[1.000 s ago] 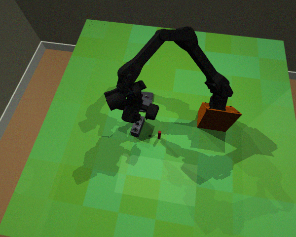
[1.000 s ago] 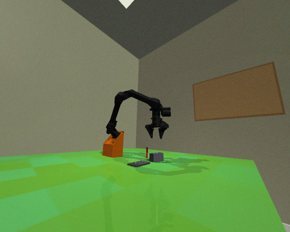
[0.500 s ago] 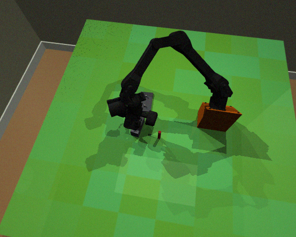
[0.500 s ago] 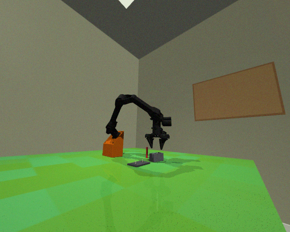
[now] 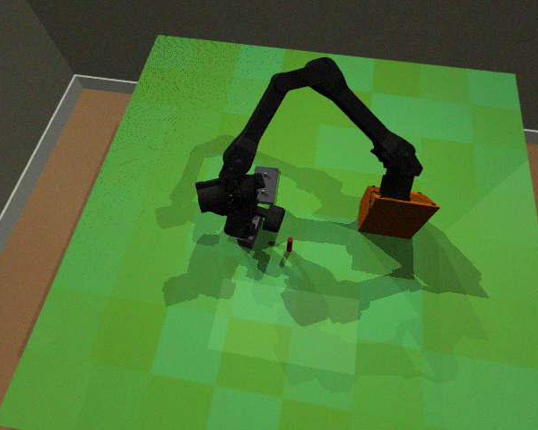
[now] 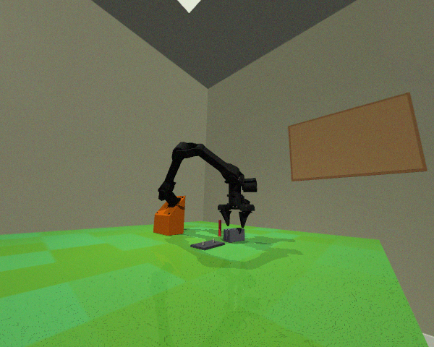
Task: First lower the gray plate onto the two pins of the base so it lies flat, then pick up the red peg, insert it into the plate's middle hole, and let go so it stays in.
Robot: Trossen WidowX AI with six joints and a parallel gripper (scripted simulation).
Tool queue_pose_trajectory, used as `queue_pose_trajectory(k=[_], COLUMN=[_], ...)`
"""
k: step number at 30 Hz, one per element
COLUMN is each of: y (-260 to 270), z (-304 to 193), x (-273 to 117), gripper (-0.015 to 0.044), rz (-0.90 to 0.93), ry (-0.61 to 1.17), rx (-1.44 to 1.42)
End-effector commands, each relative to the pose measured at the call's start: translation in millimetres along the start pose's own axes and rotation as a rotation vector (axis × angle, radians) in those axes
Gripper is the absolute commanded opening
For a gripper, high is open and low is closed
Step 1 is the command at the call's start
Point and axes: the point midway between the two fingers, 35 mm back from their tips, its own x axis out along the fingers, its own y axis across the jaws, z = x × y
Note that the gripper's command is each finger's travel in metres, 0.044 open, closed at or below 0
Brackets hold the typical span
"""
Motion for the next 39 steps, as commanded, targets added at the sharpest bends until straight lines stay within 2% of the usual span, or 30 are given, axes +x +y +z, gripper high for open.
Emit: queue_pose_trajectory(k=[1, 29, 39], y=[3.3, 5.2, 5.2], z=[0.6, -1.1, -1.1], x=[9.4, 51.6, 51.6], gripper=[0.0440, 0.0440, 0.0178], rz=[0.008, 0.008, 0.008], ry=[0.008, 0.013, 0.013], rx=[-0.010, -0.010, -0.010])
